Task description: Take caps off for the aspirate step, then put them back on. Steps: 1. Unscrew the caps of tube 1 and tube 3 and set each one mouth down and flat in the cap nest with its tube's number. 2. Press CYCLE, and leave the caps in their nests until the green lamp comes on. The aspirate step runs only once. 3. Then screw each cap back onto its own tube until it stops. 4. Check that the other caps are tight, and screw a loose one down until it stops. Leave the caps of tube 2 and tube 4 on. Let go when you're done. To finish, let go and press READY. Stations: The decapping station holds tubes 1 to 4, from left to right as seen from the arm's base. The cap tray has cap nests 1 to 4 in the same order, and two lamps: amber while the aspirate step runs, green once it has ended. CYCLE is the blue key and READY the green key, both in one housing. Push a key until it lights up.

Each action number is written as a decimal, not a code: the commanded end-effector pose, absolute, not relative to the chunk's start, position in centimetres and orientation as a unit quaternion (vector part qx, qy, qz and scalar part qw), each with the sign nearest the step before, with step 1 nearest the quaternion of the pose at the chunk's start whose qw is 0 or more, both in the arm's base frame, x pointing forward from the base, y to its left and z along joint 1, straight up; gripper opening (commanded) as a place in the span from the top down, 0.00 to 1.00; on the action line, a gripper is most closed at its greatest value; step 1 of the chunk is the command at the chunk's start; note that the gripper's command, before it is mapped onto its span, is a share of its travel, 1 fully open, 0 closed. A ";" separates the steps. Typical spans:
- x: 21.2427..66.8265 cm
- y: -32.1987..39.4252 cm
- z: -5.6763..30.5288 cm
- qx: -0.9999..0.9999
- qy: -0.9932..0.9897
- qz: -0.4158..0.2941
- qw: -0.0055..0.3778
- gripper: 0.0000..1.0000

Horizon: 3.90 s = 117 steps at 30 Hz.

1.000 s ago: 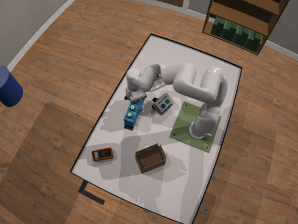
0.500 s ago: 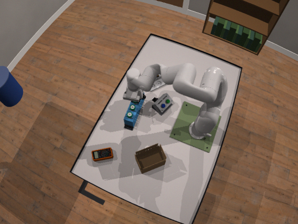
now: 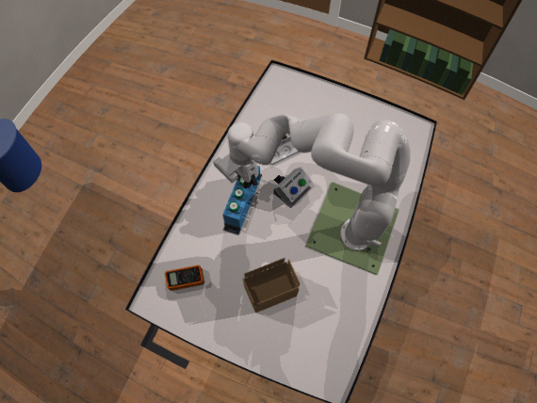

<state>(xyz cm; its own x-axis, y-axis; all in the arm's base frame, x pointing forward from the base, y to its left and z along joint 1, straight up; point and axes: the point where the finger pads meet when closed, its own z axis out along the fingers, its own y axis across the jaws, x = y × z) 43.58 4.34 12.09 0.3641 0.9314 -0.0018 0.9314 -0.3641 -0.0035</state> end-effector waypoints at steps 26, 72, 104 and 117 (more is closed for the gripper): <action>43.7 4.3 12.2 -0.814 -0.581 -0.001 0.001 0.54; 43.7 4.3 12.2 -0.572 -0.820 -0.001 0.000 1.00; 43.7 4.3 12.2 -0.775 -0.633 -0.001 0.001 0.54; 43.7 4.3 14.9 -0.775 -0.633 -0.001 0.001 0.54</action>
<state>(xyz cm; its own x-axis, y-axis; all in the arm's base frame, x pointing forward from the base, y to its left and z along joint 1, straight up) 43.62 4.34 14.07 0.1998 0.9798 -0.0007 0.9798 -0.1998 -0.0021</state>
